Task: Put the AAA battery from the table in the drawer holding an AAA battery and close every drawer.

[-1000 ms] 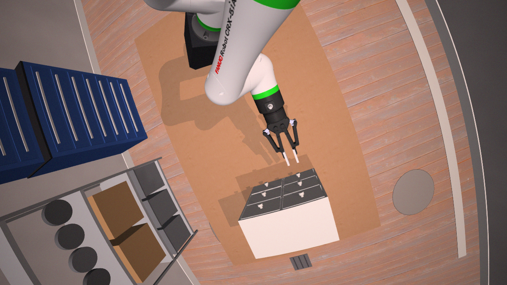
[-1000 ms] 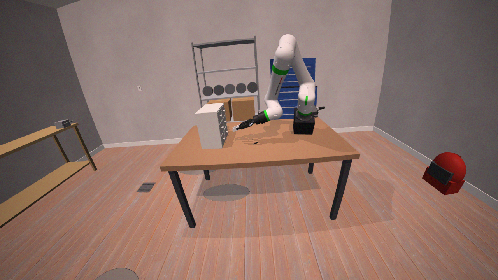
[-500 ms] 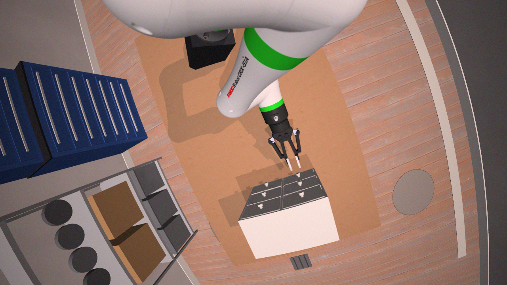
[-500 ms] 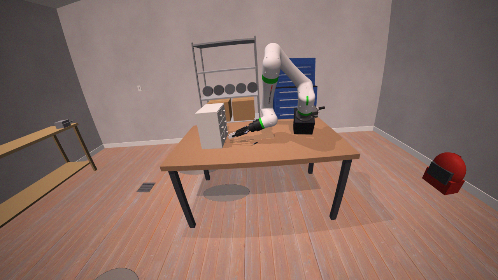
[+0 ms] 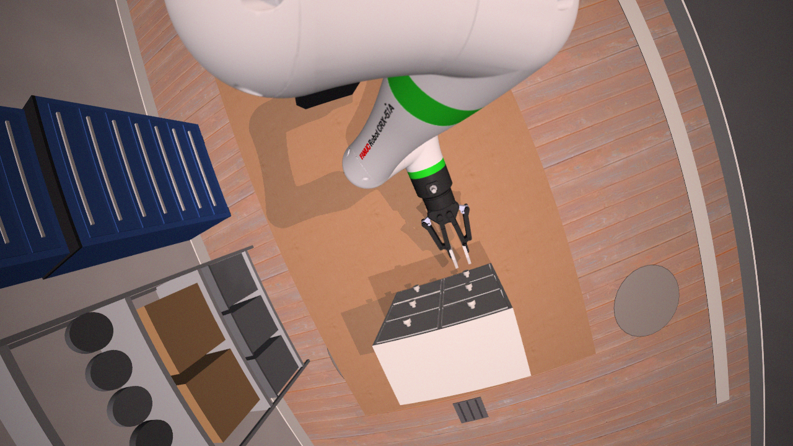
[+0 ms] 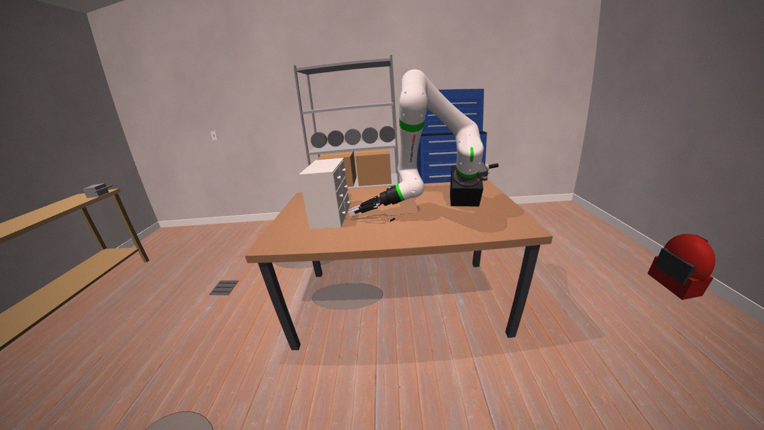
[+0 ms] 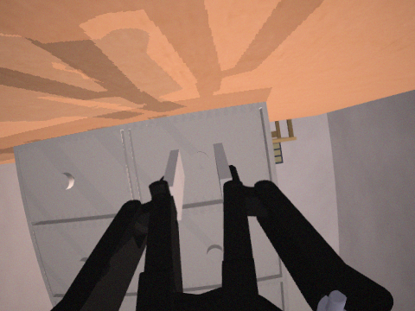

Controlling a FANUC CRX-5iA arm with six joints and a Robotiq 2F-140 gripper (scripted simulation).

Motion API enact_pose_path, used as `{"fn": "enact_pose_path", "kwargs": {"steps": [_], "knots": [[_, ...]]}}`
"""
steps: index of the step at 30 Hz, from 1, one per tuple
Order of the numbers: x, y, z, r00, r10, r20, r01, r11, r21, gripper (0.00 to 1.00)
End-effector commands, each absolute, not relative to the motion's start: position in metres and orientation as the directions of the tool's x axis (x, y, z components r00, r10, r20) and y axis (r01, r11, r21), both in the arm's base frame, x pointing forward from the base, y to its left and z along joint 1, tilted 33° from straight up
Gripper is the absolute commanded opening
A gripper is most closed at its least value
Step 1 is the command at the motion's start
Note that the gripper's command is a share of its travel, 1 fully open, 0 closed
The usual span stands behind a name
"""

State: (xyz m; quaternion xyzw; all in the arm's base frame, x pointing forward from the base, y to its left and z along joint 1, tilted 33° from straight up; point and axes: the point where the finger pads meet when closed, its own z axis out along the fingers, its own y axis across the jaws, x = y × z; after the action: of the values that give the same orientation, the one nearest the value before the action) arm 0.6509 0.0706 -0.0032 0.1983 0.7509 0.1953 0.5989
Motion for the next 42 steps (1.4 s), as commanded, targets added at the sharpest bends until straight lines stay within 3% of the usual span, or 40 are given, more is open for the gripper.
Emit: {"fn": "enact_pose_path", "kwargs": {"steps": [1, 42], "knots": [[0.651, 0.071, -0.003, -0.204, 0.532, -0.822, 0.064, 0.845, 0.531, 0.2], [0.682, 0.067, -0.001, -0.204, 0.532, -0.822, 0.064, 0.845, 0.531, 0.2]]}}
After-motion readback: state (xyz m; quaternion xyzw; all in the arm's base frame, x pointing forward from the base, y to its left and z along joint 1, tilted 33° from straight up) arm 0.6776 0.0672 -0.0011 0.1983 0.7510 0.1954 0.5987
